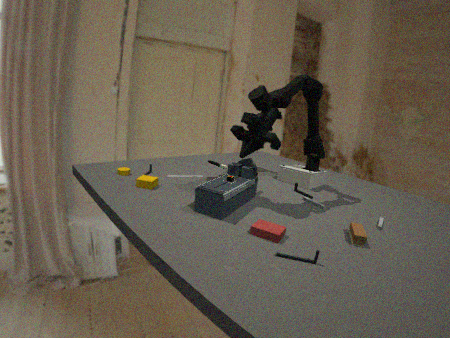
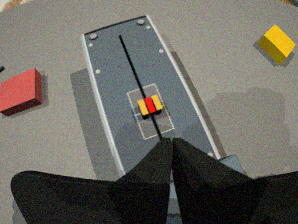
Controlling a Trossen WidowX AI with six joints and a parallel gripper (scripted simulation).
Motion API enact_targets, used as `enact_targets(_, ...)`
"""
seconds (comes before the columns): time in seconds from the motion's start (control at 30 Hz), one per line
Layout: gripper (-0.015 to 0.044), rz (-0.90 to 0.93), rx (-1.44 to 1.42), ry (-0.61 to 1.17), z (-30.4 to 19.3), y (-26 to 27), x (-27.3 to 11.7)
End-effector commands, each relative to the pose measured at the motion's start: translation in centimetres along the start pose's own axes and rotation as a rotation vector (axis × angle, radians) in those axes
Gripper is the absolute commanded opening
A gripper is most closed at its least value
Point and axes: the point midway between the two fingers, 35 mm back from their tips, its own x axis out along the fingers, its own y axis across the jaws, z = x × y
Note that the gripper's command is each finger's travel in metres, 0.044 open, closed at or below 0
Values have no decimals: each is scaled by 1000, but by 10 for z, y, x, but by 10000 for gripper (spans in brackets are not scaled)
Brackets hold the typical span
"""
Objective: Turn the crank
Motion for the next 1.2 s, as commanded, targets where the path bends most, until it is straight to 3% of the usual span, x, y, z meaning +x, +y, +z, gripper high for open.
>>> enact_targets(0.0, 0, -1, 0, 0, 0, 0, 0)
enact_targets(0.33, 0, 0, 0, 0, 0, 0, 0)
enact_targets(0.9, 440, 0, 0, 0, 0, 0, 0)
enact_targets(0.93, 440, 0, 0, 0, 0, 0, 0)
enact_targets(1.17, 256, 0, 0, 0, 0, 0, 0)
